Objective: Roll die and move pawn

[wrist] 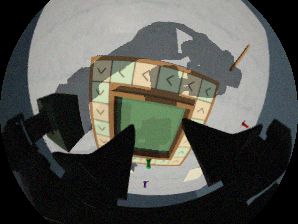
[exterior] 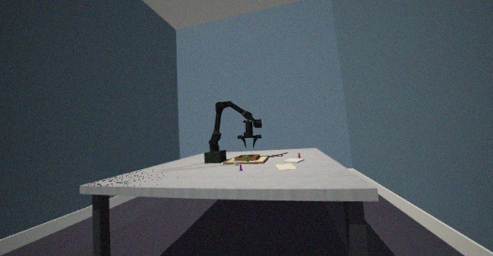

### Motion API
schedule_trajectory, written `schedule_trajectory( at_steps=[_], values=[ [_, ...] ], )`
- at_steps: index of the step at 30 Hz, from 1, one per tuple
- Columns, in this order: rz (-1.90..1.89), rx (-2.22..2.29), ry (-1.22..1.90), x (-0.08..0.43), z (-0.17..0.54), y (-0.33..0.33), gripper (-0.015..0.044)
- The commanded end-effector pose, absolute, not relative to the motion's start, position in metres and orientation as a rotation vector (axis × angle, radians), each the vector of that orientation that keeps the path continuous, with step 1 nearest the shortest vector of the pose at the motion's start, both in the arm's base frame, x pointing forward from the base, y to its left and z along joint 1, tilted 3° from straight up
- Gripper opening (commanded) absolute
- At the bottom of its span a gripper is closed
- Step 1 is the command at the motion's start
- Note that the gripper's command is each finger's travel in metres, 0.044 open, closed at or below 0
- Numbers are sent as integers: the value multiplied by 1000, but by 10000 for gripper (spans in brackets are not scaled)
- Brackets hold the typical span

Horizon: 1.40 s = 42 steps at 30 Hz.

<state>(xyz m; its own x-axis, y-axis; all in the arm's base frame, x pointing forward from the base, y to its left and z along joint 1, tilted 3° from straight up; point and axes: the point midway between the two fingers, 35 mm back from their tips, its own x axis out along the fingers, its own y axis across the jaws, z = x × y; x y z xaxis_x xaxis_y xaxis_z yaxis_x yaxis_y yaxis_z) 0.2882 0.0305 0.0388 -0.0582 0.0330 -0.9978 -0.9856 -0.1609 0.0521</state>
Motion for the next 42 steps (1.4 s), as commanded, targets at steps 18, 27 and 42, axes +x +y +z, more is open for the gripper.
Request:
schedule_trajectory(
  at_steps=[18, 27, 42],
  values=[
    [318, -295, 1573, 215, 2, -210, 275],
    [318, -295, 1573, 217, 0, -210, 275],
    [318, -295, 1573, 216, -25, -209, 275]
  ],
)
